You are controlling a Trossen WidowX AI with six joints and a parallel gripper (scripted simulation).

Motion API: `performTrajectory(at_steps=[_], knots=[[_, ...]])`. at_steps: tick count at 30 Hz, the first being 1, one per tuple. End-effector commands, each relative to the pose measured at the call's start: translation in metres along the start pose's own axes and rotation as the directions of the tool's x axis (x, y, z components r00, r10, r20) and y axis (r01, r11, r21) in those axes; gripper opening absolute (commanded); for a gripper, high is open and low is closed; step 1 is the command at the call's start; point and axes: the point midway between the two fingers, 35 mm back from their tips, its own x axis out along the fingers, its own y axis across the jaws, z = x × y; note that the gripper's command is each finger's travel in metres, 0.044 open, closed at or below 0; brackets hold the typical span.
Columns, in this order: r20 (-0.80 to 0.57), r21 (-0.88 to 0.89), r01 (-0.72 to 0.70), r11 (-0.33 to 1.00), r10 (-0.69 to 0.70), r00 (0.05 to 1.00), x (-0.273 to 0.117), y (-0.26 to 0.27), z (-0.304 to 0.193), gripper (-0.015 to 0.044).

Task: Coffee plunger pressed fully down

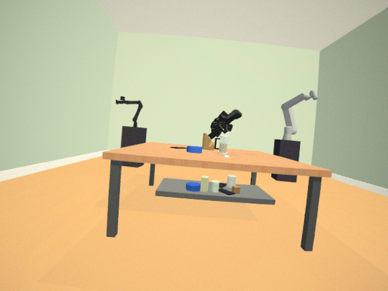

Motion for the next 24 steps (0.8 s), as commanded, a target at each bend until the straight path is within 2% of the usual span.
performTrajectory(at_steps=[1, 24], knots=[[-0.025, 0.023, -0.012, 1.000, 0.012, 1.000, 0.0030, 0.0001, -0.0065, 0.0124], [-0.025, 0.023, -0.012, 1.000, 0.012, 1.000, 0.0051, -0.0015, -0.0051, 0.0124]])
